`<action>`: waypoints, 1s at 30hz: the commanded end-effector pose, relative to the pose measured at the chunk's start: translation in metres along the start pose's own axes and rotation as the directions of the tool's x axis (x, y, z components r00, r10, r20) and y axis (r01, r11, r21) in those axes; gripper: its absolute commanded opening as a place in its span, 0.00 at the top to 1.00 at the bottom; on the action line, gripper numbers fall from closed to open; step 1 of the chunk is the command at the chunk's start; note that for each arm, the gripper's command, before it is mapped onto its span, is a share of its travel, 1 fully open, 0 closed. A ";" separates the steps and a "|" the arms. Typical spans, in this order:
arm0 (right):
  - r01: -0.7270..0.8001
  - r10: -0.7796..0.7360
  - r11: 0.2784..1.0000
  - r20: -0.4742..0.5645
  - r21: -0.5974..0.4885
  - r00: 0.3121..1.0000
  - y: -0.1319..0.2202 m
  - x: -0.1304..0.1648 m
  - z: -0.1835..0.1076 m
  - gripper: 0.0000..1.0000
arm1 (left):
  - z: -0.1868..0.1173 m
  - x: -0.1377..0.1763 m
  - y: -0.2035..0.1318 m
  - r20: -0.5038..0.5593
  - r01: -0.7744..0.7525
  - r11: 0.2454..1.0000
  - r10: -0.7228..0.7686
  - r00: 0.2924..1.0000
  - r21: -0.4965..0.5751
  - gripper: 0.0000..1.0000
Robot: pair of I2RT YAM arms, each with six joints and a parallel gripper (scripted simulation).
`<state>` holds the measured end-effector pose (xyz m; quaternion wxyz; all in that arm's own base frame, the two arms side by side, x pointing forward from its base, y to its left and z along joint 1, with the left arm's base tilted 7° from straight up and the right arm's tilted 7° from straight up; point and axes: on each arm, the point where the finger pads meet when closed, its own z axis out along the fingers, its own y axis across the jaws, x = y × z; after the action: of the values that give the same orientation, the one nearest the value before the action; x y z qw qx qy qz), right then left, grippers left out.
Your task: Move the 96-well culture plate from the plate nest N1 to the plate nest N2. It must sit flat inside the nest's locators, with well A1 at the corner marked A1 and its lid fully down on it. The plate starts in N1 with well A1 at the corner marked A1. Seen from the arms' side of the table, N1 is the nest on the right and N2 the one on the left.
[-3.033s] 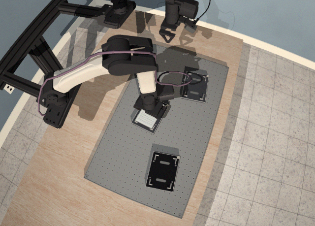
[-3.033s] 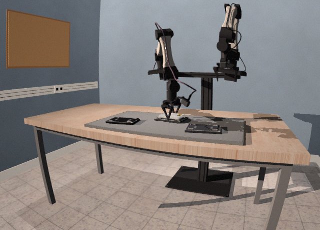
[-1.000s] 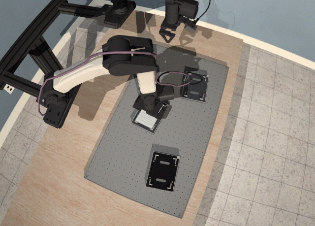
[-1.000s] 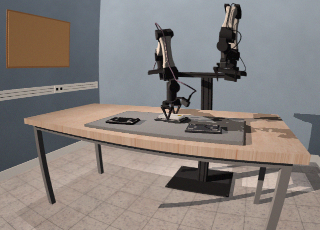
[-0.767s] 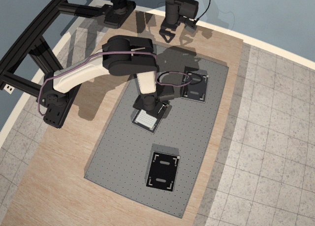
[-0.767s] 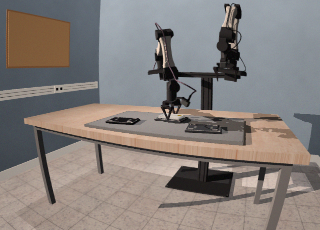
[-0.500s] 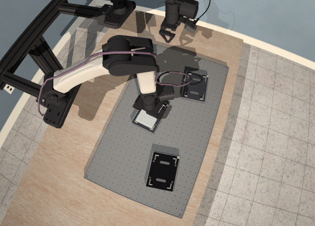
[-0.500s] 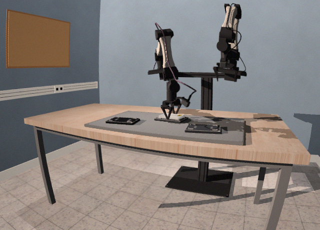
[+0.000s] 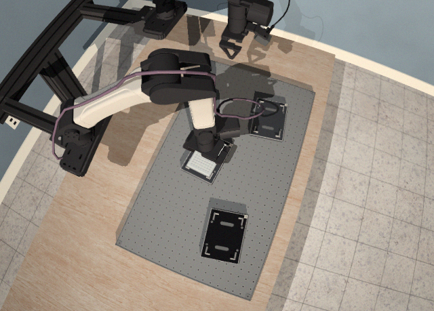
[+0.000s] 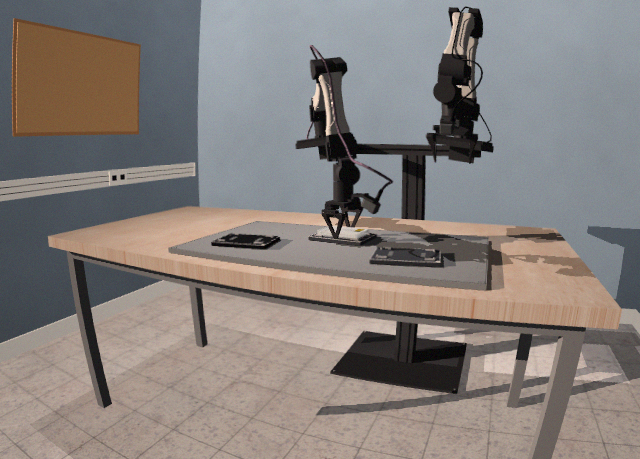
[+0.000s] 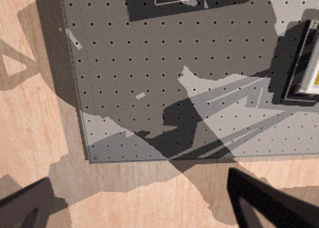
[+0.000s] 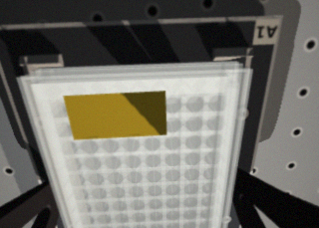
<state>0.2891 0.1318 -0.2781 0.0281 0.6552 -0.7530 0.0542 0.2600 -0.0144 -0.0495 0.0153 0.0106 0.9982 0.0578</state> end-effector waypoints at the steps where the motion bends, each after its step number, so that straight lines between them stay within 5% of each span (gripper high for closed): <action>1: 0.002 -0.002 1.000 0.013 0.018 1.000 -0.007 -0.005 -0.003 0.00 | -0.003 -0.006 -0.002 0.018 -0.009 1.000 0.009 1.000 0.004 0.00; 30: 0.003 -0.004 1.000 0.011 0.019 1.000 -0.005 -0.001 -0.001 0.00 | -0.003 -0.006 -0.002 0.018 -0.009 1.000 0.009 1.000 0.004 0.00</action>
<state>0.2892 0.1314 -0.2782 0.0275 0.6547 -0.7535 0.0543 0.2600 -0.0144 -0.0495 0.0153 0.0106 0.9982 0.0578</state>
